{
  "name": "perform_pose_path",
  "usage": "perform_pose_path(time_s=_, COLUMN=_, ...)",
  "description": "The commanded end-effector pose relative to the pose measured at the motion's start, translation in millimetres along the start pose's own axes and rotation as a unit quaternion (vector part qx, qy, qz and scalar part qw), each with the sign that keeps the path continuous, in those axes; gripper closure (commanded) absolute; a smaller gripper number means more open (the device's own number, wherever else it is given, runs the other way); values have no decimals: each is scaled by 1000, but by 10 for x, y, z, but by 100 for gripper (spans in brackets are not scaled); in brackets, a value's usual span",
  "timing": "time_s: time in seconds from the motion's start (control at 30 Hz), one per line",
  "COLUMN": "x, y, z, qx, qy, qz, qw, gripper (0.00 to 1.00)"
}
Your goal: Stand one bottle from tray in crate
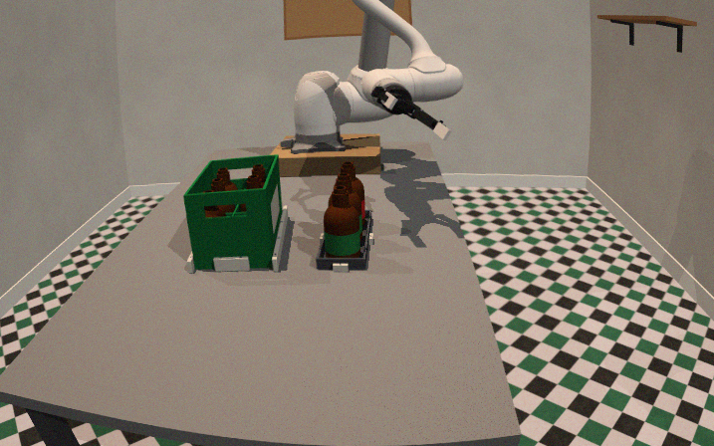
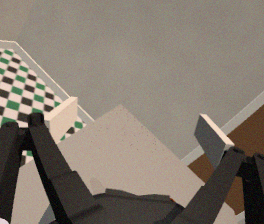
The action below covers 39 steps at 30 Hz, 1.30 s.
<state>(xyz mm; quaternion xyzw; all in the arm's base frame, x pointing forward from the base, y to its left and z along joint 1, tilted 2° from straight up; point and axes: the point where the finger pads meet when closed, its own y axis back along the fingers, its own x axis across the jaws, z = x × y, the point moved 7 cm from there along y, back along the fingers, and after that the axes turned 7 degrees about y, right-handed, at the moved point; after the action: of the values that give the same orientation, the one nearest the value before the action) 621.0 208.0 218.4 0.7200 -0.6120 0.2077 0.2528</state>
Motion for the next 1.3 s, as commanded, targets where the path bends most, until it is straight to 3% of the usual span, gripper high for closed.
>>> perform_pose_path(time_s=0.0, x=209, y=35, z=91, qx=-67, qy=-42, qz=3, qw=997, gripper=0)
perform_pose_path(time_s=0.13, x=404, y=80, z=197, qx=-124, qy=-87, qz=5, qw=988, gripper=0)
perform_pose_path(time_s=0.23, x=423, y=85, z=207, qx=-130, qy=-92, qz=5, qw=987, gripper=0)
perform_pose_path(time_s=0.33, x=630, y=117, z=320, qx=-187, qy=-137, qz=8, qw=973, gripper=0)
perform_pose_path(time_s=1.27, x=1104, y=166, z=600, qx=-308, qy=-218, qz=24, qw=926, gripper=0)
